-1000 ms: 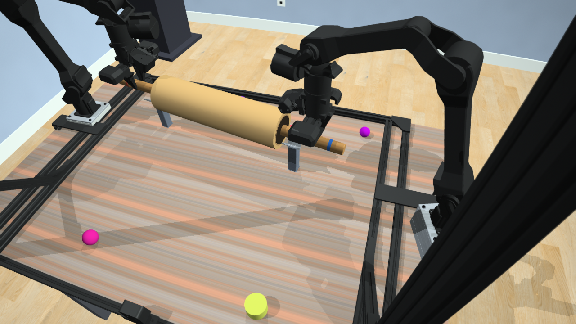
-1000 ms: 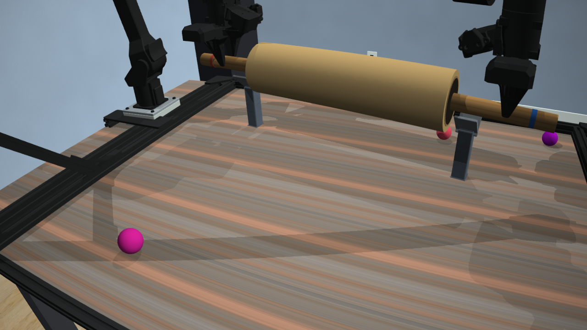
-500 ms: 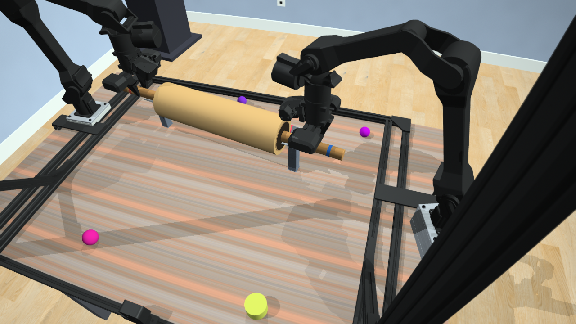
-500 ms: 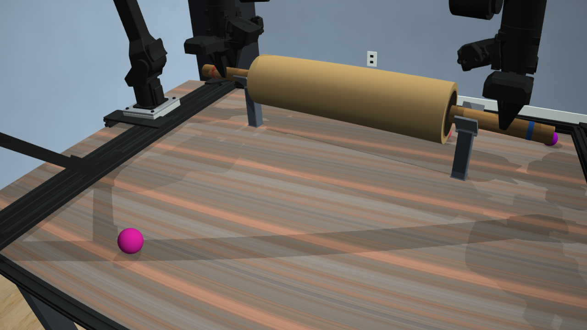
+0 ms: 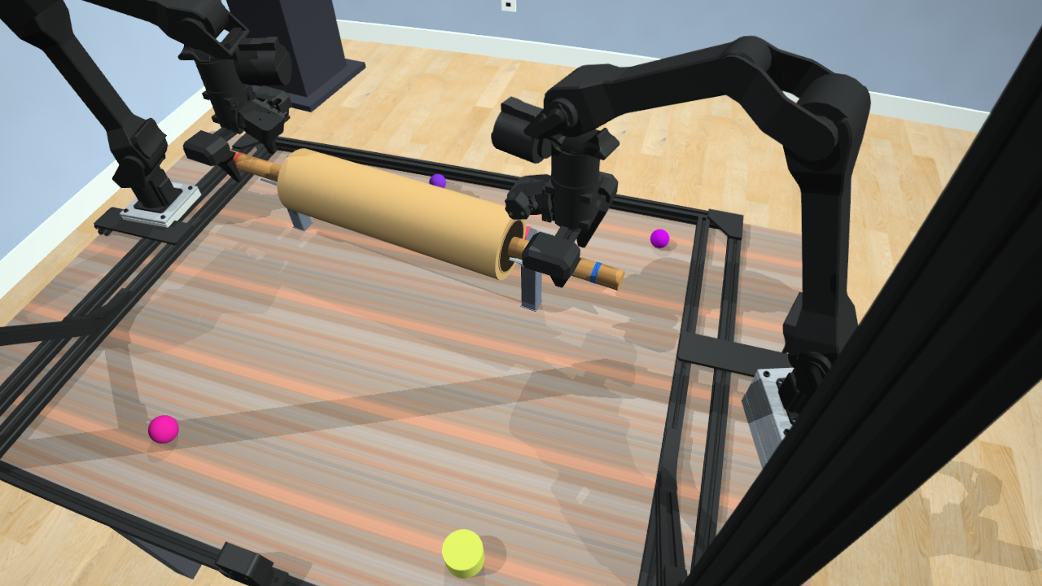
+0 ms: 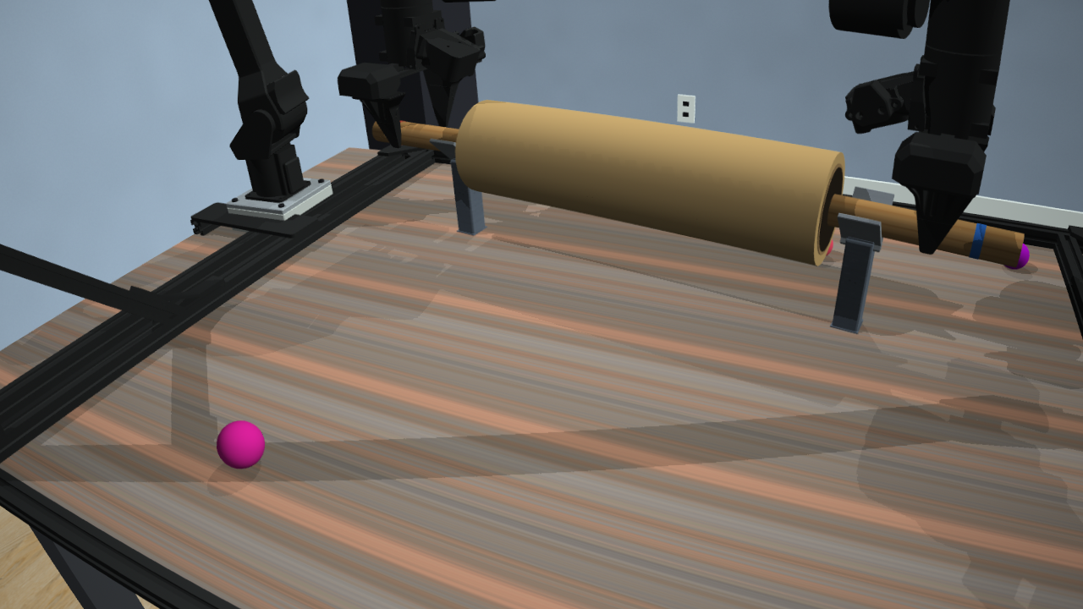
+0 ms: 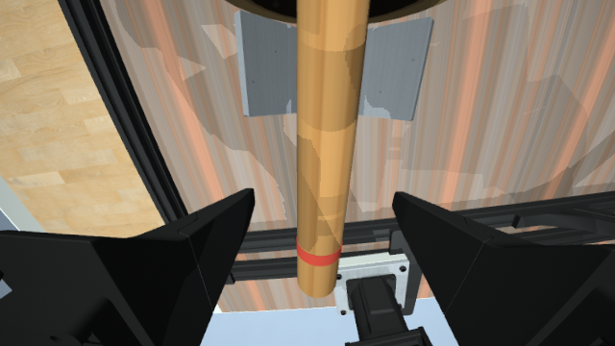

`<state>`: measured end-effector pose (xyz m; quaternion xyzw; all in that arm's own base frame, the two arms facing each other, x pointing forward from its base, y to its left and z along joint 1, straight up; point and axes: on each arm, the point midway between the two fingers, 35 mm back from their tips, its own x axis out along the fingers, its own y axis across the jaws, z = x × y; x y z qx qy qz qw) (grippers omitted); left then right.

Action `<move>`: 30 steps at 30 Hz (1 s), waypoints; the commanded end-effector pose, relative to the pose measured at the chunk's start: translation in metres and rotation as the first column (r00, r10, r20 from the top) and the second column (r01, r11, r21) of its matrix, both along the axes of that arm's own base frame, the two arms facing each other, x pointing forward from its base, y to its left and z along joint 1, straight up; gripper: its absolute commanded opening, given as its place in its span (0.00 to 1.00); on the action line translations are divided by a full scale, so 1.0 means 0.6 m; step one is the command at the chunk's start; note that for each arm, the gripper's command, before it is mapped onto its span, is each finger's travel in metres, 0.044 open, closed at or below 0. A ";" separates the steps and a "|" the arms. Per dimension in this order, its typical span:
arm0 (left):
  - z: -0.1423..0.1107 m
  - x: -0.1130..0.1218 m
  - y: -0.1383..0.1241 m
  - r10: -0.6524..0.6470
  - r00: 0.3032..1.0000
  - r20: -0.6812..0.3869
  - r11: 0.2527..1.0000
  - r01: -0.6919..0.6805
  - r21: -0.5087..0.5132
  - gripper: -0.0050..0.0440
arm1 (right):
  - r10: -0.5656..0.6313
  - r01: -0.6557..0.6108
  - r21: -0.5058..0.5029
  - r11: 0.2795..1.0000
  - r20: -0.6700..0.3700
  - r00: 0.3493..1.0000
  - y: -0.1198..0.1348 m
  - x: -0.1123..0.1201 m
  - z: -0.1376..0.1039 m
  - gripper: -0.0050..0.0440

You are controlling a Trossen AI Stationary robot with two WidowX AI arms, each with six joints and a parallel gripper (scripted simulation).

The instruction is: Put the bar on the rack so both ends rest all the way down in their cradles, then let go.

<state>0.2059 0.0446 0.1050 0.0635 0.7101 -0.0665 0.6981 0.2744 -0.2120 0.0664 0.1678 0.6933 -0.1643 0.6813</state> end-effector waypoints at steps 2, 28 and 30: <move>0.043 0.008 0.001 0.000 1.000 0.017 1.000 0.000 0.003 1.00 | 0.002 -0.002 -0.009 1.000 0.015 1.000 -0.001 0.003 0.044 1.00; 0.077 0.006 0.000 -0.002 1.000 0.013 1.000 0.002 0.003 1.00 | -0.001 0.001 -0.002 1.000 0.009 1.000 0.004 -0.004 0.076 1.00; 0.077 0.006 0.000 -0.002 1.000 0.013 1.000 0.002 0.003 1.00 | -0.001 0.001 -0.002 1.000 0.009 1.000 0.004 -0.004 0.076 1.00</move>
